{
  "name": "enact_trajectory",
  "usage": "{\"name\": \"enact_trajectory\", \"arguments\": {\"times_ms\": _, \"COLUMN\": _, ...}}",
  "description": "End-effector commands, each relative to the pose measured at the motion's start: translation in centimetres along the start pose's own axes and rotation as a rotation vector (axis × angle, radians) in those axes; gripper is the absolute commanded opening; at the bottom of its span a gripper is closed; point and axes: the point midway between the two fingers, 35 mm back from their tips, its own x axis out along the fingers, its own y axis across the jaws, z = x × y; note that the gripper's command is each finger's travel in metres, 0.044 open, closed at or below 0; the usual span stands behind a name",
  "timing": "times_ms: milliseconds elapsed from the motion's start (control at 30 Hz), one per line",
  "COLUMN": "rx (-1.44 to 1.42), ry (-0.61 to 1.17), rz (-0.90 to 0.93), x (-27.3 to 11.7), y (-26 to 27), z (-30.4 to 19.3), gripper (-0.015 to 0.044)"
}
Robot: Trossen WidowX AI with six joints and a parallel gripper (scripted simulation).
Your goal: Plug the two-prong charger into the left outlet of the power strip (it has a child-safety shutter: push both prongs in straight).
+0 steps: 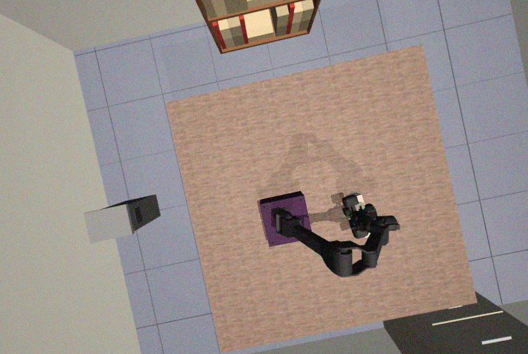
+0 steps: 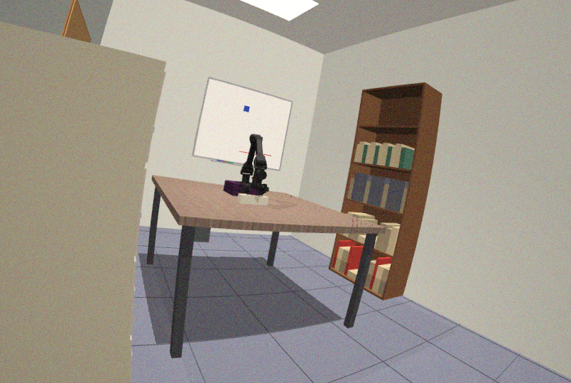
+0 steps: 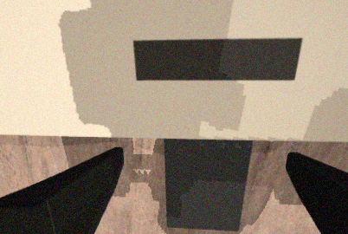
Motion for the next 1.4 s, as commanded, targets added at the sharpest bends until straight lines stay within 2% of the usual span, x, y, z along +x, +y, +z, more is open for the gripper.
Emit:
{"name": "enact_trajectory", "arguments": {"times_ms": 0, "rx": -0.005, "ry": 0.001, "rz": 0.006, "x": 0.1, "y": 0.1, "z": -0.2, "gripper": 0.044}}
{"name": "enact_trajectory", "arguments": {"times_ms": 1367, "rx": -0.005, "ry": 0.004, "rz": 0.005, "x": 0.4, "y": -0.1, "z": -4.6, "gripper": 0.044}}
